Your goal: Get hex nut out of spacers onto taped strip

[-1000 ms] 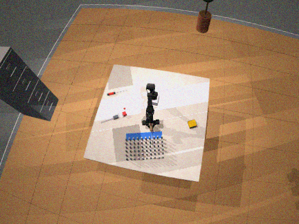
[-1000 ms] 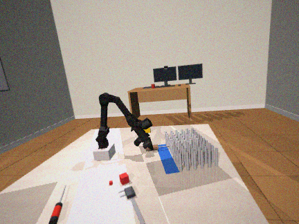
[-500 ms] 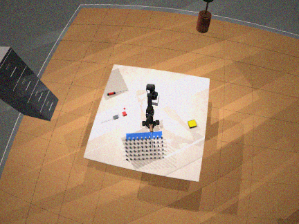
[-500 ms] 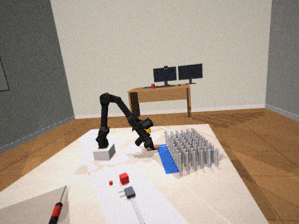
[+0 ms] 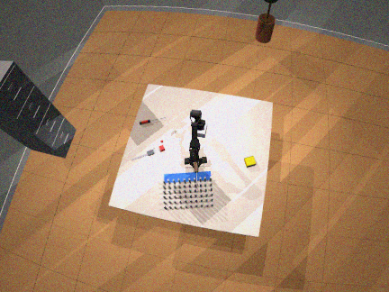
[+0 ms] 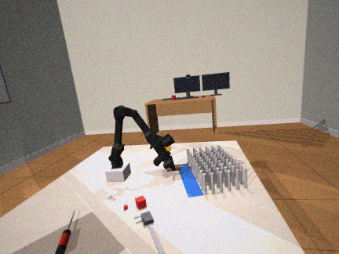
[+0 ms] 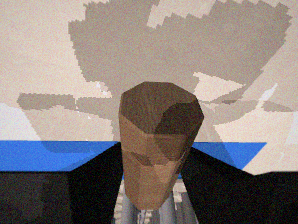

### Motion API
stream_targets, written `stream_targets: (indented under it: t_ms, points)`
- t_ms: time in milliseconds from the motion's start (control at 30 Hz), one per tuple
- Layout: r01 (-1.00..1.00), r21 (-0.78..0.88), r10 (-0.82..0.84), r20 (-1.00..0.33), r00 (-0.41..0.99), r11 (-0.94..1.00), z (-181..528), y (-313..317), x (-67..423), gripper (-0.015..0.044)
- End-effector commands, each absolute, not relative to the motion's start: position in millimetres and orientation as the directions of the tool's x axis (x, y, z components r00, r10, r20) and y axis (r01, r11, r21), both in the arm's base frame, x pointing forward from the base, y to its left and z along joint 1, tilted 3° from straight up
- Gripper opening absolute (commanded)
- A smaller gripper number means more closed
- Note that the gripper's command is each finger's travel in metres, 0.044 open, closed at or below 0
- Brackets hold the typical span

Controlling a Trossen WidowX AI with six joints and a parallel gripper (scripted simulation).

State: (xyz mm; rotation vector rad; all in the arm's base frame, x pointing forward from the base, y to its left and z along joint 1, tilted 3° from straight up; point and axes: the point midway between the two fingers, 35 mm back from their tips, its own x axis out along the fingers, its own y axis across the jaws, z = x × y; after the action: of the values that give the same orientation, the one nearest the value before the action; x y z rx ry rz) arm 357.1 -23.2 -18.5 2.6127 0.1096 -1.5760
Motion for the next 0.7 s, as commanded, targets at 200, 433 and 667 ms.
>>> stream_targets:
  t_ms: [200, 433, 667]
  points:
    - [0.113, 0.042, 0.018, -0.878, 0.479, -0.993, -14, -23, 368, 0.0000]
    - [0.114, 0.042, 0.018, -0.877, 0.479, -0.993, -14, -23, 372, 0.0000]
    - [0.114, 0.042, 0.018, -0.877, 0.480, -0.993, -14, -23, 376, 0.0000]
